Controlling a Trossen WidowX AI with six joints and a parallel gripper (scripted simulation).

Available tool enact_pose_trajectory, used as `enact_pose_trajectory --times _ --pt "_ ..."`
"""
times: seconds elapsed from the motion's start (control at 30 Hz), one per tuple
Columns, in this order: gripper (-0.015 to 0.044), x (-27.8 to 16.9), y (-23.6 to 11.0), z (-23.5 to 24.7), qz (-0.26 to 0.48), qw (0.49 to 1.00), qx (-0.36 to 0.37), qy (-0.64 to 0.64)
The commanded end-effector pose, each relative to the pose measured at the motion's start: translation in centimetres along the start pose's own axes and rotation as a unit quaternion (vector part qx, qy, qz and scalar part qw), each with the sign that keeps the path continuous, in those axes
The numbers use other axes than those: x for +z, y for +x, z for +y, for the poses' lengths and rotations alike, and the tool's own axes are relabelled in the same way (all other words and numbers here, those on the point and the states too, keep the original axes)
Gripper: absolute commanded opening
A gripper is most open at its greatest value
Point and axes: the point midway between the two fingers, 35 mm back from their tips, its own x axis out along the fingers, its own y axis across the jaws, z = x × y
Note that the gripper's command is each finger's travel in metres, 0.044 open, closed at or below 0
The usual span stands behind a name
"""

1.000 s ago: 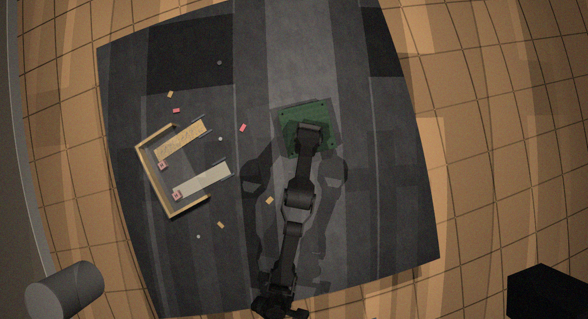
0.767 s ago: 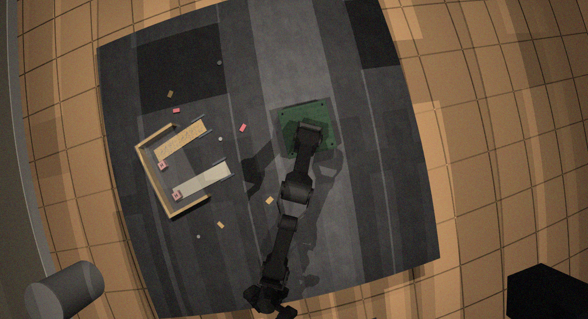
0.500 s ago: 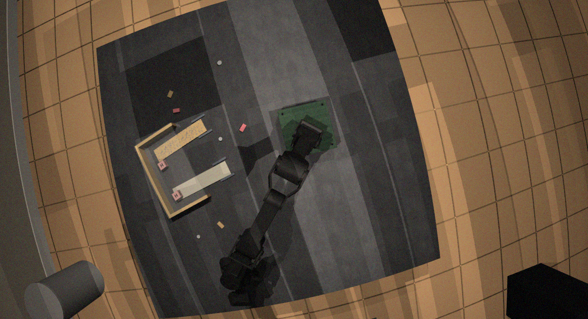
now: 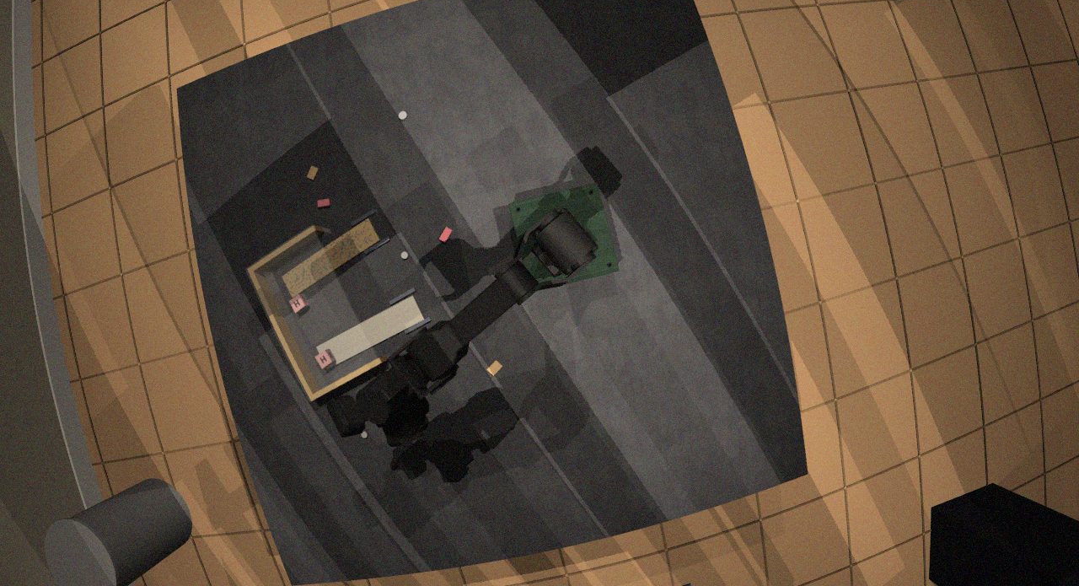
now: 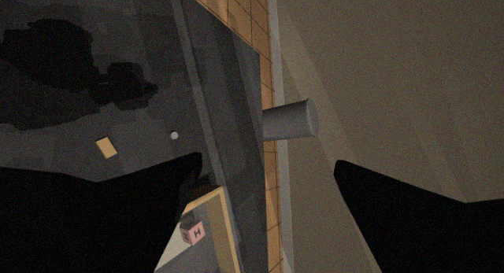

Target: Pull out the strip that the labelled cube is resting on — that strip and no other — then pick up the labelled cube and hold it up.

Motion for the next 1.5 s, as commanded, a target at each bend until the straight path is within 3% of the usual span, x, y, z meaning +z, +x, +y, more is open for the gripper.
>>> enact_pose_trajectory --times 0.0,0.2,0.47,1.07,1.17,1.47 --pt "0.04 -6.4 -3.7 1.1 0.068 0.978 -0.022 0.194" --pt "0.04 -12.8 -8.2 3.6 0.133 0.899 -0.075 0.411" --pt "0.04 -19.2 -13.9 8.6 0.184 0.717 -0.175 0.649" --pt "0.04 -19.3 -14.1 8.8 0.185 0.71 -0.178 0.656" --pt "0.0321 -19.4 -13.1 9.0 0.208 0.708 -0.148 0.658" --pt "0.0085 -19.0 -7.2 11.5 0.343 0.684 0.038 0.643"
